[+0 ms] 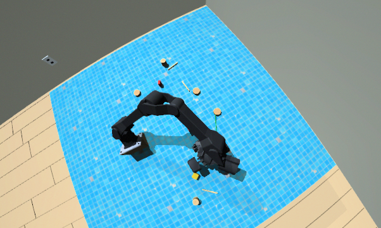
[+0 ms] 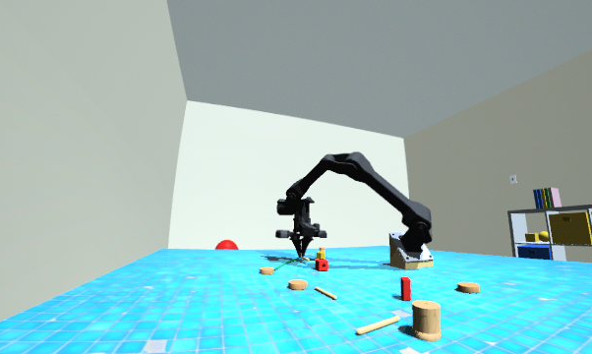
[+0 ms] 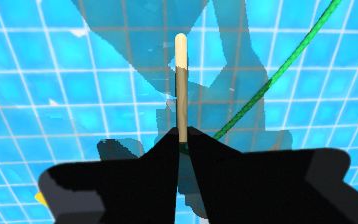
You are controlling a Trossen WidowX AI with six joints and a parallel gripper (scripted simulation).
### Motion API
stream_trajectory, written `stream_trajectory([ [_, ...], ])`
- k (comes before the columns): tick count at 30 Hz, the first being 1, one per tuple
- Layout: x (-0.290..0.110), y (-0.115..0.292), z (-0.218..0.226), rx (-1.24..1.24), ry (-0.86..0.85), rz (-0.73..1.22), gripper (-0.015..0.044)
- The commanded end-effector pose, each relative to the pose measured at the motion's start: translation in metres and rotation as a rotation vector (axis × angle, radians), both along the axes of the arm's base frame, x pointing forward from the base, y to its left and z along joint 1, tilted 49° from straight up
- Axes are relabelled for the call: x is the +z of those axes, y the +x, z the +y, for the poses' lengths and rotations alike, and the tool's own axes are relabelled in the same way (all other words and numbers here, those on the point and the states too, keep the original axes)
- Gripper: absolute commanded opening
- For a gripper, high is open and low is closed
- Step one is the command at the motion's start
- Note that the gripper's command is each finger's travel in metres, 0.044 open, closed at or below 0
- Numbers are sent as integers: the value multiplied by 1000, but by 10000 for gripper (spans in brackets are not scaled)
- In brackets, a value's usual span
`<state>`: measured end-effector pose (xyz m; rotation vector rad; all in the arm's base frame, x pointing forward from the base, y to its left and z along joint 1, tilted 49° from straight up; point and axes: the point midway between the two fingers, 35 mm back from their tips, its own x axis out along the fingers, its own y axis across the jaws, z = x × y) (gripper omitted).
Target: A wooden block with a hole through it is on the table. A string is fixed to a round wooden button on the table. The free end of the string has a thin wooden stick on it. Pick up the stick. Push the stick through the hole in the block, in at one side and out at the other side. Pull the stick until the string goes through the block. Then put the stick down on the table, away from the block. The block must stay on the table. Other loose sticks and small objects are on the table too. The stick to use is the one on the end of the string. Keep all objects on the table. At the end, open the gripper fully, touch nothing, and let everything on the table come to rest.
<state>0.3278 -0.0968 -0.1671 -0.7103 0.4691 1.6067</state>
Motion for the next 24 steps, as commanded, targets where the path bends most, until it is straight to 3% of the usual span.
stream_trajectory([
  [1,5,-1,5,-4,3,4,0],
  [24,27,-4,25,-4,2,4,0],
])
